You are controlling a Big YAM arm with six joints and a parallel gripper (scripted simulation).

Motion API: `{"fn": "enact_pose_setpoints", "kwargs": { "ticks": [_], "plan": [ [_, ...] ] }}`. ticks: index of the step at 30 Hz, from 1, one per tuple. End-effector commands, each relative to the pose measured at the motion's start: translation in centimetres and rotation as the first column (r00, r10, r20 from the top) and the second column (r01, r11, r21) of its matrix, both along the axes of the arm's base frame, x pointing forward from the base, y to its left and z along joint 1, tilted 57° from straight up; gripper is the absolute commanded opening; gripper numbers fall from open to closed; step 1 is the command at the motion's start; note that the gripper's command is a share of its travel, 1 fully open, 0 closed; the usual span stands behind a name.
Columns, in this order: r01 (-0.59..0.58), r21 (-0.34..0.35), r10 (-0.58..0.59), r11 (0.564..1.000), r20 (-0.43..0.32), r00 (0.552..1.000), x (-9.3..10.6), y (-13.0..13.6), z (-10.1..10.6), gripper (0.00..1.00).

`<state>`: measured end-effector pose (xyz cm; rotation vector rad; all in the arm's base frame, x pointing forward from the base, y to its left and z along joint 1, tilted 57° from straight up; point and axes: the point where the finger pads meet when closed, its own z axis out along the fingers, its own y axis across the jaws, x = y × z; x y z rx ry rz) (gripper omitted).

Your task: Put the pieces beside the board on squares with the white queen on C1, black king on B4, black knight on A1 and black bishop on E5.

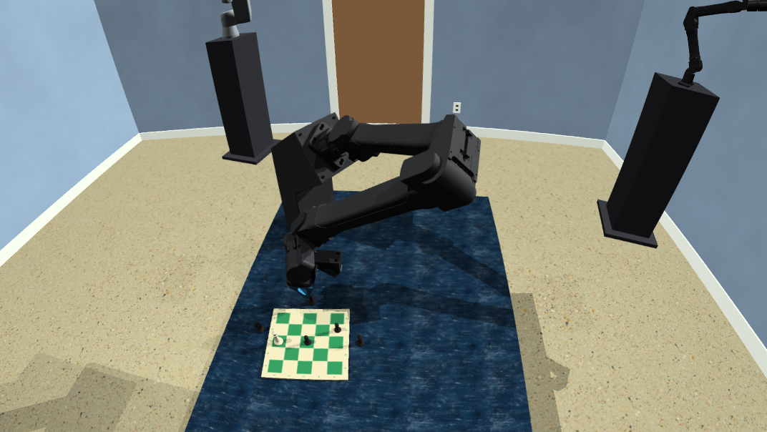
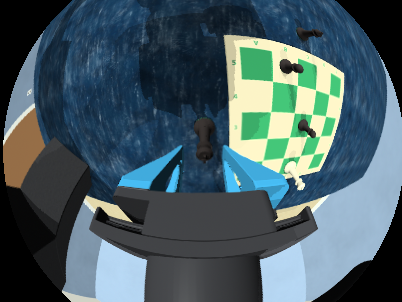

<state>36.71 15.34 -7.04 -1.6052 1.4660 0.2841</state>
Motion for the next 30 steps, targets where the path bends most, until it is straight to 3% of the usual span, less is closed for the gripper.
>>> {"fn": "enact_pose_setpoints", "kwargs": {
  "ticks": [1,30],
  "plan": [
    [0.008,0.015,-0.007,1.0,-0.013,1.0,0.4,0.85,-0.49,0.4],
    [0.022,0.017,-0.021,1.0,-0.013,1.0,0.99,0.85,-0.62,0.4]
  ]
}}
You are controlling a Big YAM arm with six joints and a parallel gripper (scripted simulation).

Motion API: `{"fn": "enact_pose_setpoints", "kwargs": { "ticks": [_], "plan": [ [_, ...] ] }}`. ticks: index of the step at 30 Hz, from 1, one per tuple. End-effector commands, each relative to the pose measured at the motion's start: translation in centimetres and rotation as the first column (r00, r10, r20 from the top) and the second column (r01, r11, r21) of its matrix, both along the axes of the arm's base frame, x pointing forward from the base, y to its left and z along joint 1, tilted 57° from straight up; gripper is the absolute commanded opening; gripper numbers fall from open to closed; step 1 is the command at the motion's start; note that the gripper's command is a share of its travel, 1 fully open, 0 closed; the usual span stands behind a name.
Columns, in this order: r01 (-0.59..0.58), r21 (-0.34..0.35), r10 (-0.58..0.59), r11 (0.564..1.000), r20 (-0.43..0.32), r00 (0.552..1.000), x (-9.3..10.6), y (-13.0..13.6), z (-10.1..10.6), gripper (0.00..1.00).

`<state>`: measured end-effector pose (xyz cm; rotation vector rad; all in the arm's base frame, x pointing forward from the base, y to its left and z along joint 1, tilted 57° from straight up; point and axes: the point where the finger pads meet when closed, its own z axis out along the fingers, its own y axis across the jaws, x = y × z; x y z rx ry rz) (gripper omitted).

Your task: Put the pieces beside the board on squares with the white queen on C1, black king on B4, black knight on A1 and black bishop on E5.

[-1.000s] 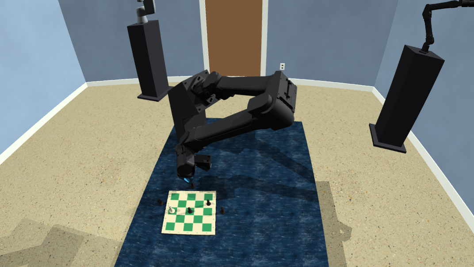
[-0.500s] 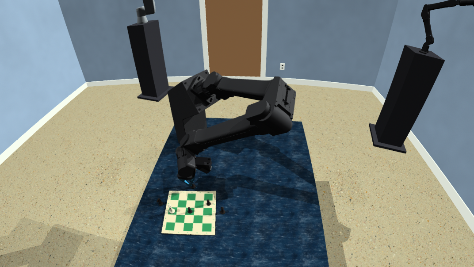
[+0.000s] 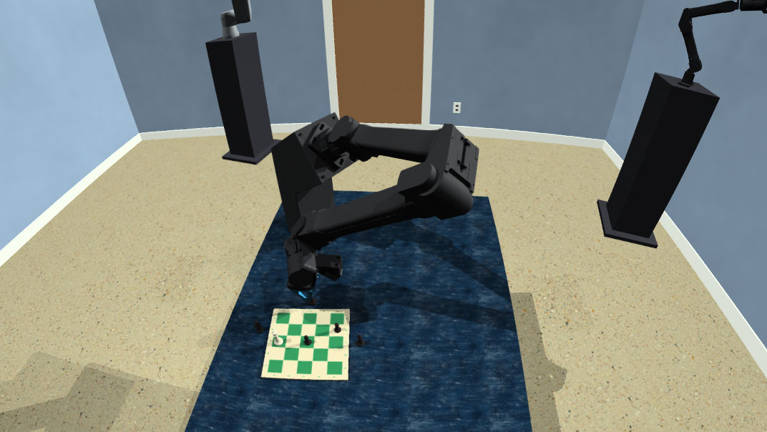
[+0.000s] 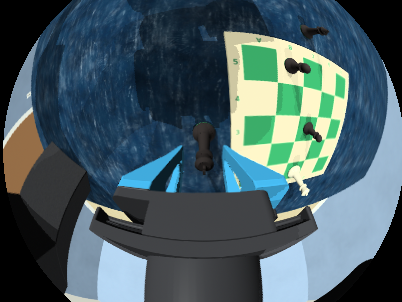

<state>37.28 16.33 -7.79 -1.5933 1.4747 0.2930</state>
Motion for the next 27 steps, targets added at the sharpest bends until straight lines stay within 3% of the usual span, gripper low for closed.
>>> {"fn": "enact_pose_setpoints", "kwargs": {
  "ticks": [1,16,17,27],
  "plan": [
    [0.014,0.008,-0.014,1.0,-0.004,1.0,0.41,-0.13,0.13,0.4],
    [0.014,0.008,-0.014,1.0,-0.004,1.0,0.41,-0.13,0.13,0.4],
    [0.014,0.008,-0.014,1.0,-0.004,1.0,0.41,-0.13,0.13,0.0],
    [0.014,0.008,-0.014,1.0,-0.004,1.0,0.41,-0.13,0.13,0.0]
  ]
}}
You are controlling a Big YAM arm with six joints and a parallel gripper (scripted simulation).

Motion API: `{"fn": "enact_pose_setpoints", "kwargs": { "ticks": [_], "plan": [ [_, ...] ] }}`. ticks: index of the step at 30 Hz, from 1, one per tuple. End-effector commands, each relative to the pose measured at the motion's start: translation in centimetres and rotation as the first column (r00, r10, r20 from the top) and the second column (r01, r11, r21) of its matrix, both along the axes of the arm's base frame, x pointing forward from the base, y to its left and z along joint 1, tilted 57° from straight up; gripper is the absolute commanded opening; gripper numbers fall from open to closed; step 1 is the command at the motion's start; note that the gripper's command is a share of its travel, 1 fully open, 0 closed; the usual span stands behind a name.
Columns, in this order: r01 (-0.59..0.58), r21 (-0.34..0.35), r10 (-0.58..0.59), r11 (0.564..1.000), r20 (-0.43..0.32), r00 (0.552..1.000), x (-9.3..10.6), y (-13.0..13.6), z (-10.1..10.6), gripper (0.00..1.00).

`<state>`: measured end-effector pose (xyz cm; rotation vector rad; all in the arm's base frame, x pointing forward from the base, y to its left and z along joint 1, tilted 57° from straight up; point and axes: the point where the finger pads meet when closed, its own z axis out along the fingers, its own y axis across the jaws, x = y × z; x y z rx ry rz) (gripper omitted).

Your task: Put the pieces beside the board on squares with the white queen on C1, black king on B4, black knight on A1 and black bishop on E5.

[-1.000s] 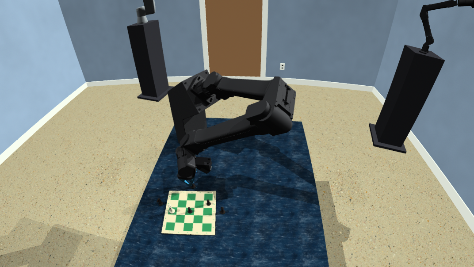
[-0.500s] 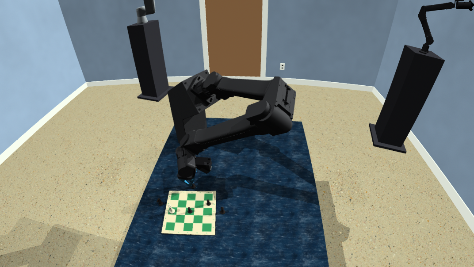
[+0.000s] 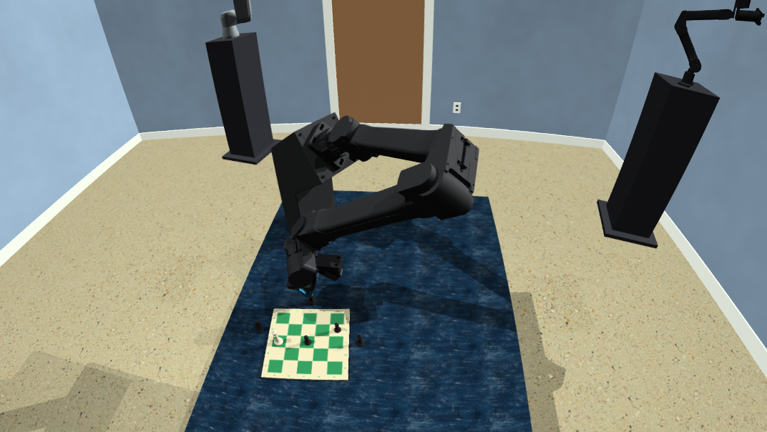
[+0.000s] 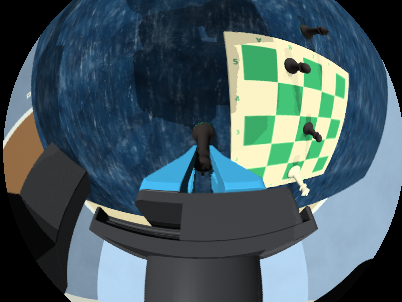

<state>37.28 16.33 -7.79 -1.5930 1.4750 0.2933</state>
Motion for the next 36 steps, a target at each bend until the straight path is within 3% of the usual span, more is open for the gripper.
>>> {"fn": "enact_pose_setpoints", "kwargs": {
  "ticks": [1,24,29,36],
  "plan": [
    [0.014,0.008,-0.014,1.0,-0.004,1.0,0.4,-0.1,0.1,0.0],
    [0.015,0.008,-0.015,1.0,-0.004,1.0,0.4,-0.2,0.2,0.0],
    [0.018,0.0,-0.018,1.0,-0.014,1.0,-1.3,-1.7,0.8,0.0],
    [0.018,0.003,-0.018,1.0,-0.006,1.0,-3.0,-5.3,3.7,0.0]
  ]
}}
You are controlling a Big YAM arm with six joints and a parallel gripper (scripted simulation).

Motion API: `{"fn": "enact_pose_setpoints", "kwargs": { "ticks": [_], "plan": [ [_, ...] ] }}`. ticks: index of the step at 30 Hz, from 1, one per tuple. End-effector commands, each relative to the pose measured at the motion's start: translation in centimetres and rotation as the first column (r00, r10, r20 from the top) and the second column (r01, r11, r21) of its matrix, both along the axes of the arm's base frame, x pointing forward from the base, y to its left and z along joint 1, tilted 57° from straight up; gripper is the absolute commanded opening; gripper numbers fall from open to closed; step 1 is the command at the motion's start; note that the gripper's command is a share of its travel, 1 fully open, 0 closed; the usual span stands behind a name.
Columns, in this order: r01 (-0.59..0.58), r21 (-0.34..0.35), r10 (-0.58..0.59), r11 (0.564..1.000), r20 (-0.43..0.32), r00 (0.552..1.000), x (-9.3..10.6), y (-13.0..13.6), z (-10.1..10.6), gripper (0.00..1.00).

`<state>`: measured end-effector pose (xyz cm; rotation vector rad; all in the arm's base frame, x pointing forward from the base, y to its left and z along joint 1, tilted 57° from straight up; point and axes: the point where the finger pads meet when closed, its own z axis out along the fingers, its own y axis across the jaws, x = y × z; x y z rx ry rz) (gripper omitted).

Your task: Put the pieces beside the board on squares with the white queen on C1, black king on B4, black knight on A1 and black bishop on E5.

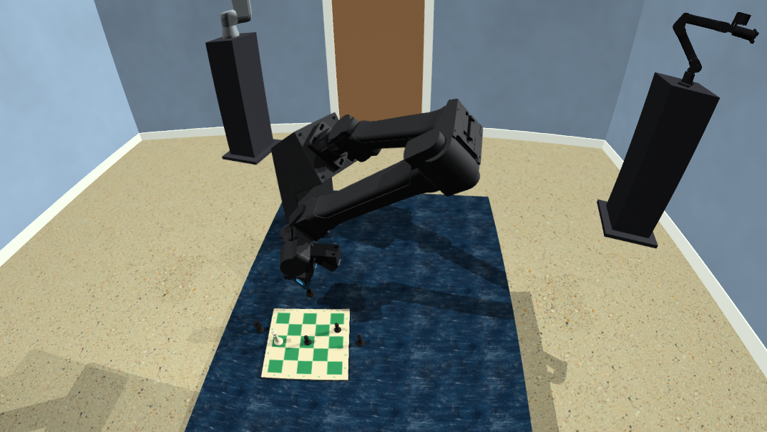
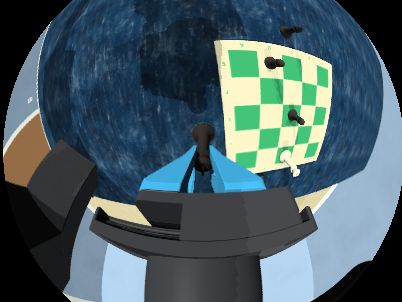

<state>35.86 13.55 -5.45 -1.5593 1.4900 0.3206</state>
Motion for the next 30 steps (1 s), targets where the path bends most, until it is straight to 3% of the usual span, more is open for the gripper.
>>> {"fn": "enact_pose_setpoints", "kwargs": {
  "ticks": [1,5,10,21,24,26,28,30],
  "plan": [
    [0.003,-0.026,-0.002,1.0,0.014,1.0,-1.8,-3.0,1.7,0.0],
    [0.003,-0.028,-0.002,1.0,0.033,0.999,-1.3,-4.0,2.8,0.0],
    [0.003,-0.027,-0.002,1.0,0.027,1.0,-2.4,-5.1,3.5,0.0],
    [-0.01,-0.027,0.011,1.0,0.014,1.0,-2.7,-4.7,3.2,0.0],
    [-0.038,-0.044,0.04,0.998,0.054,0.998,-0.4,-4.0,5.2,0.0],
    [-0.059,-0.063,0.065,0.996,0.088,0.994,2.4,-3.4,8.5,0.0],
    [-0.06,-0.062,0.065,0.996,0.088,0.994,2.4,-3.4,8.5,0.0],
    [-0.076,-0.078,0.085,0.994,0.118,0.989,4.5,-2.8,11.6,0.0]
  ]
}}
